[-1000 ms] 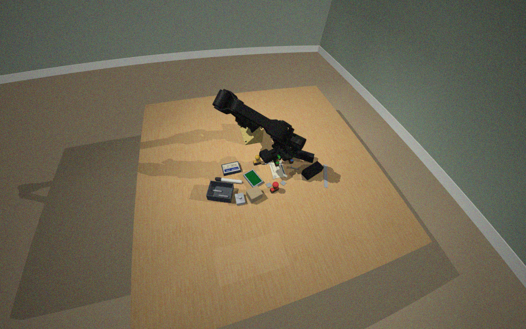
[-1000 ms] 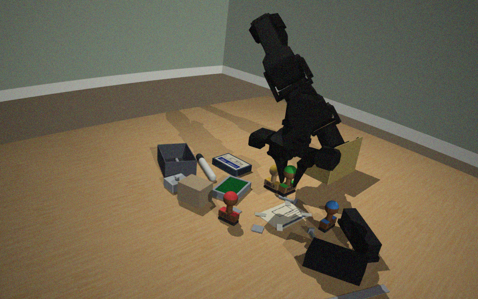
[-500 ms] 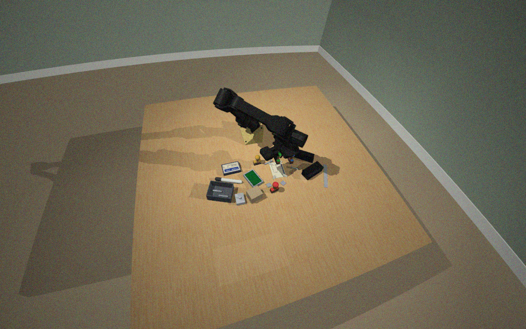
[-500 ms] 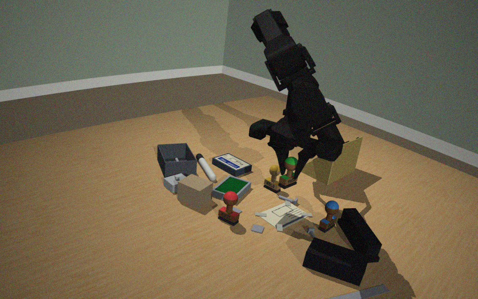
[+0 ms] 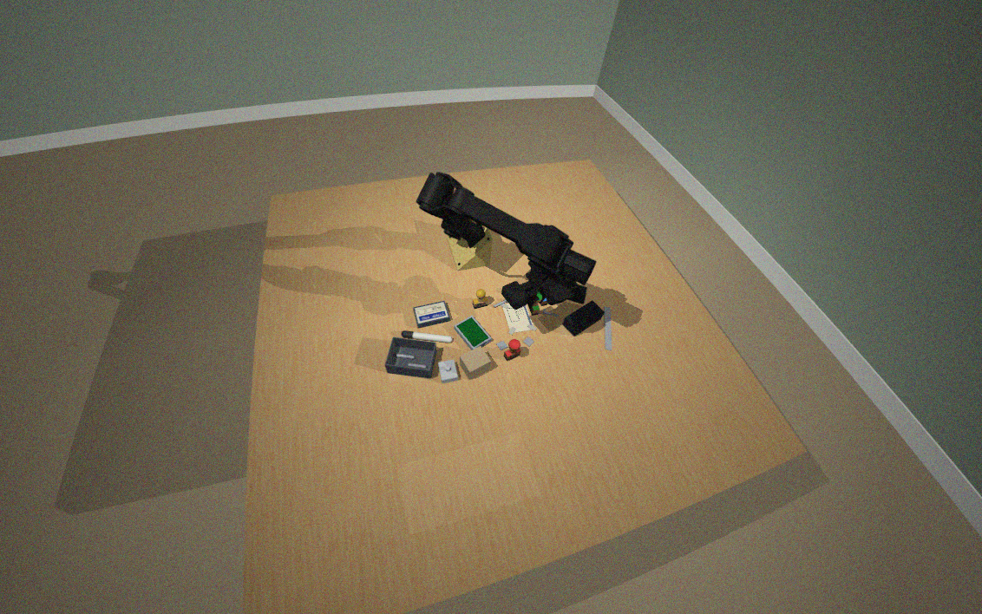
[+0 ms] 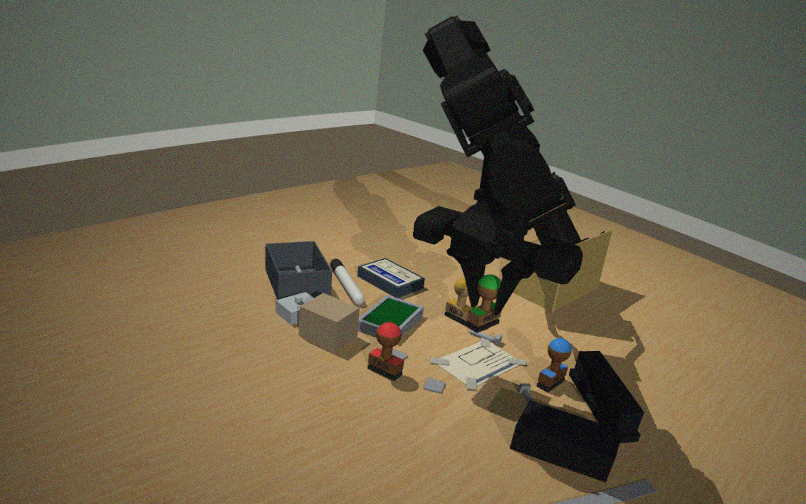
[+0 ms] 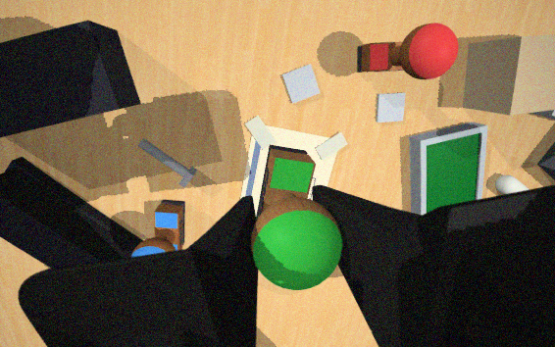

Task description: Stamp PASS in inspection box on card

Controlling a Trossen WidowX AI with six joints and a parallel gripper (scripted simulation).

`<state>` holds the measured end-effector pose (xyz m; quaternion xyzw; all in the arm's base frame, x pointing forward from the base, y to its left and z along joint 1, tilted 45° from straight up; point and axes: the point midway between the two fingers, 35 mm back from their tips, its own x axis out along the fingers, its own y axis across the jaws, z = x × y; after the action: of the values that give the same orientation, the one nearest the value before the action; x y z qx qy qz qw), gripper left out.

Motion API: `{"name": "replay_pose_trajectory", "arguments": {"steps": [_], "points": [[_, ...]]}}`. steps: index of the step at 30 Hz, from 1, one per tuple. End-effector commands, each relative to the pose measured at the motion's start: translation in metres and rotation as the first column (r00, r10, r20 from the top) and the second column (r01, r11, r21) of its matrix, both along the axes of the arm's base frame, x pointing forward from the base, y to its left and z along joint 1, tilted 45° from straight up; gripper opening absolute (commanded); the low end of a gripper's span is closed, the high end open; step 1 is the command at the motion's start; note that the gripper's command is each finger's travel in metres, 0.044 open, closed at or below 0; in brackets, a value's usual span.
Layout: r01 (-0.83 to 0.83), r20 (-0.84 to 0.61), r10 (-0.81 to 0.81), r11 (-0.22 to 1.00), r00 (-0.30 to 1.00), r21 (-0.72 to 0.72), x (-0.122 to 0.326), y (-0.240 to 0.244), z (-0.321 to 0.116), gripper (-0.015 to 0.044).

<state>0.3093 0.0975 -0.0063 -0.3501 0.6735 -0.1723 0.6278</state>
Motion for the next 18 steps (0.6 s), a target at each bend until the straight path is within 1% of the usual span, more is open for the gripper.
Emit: {"name": "replay_pose_trajectory", "arguments": {"steps": [1,18], "points": [[0.005,0.002,-0.005,1.000,1.000,0.002,0.013,0.008,-0.007,0.0000],[0.006,0.006,-0.006,1.000,1.000,0.004,0.055,0.033,-0.034,0.0000]]}}
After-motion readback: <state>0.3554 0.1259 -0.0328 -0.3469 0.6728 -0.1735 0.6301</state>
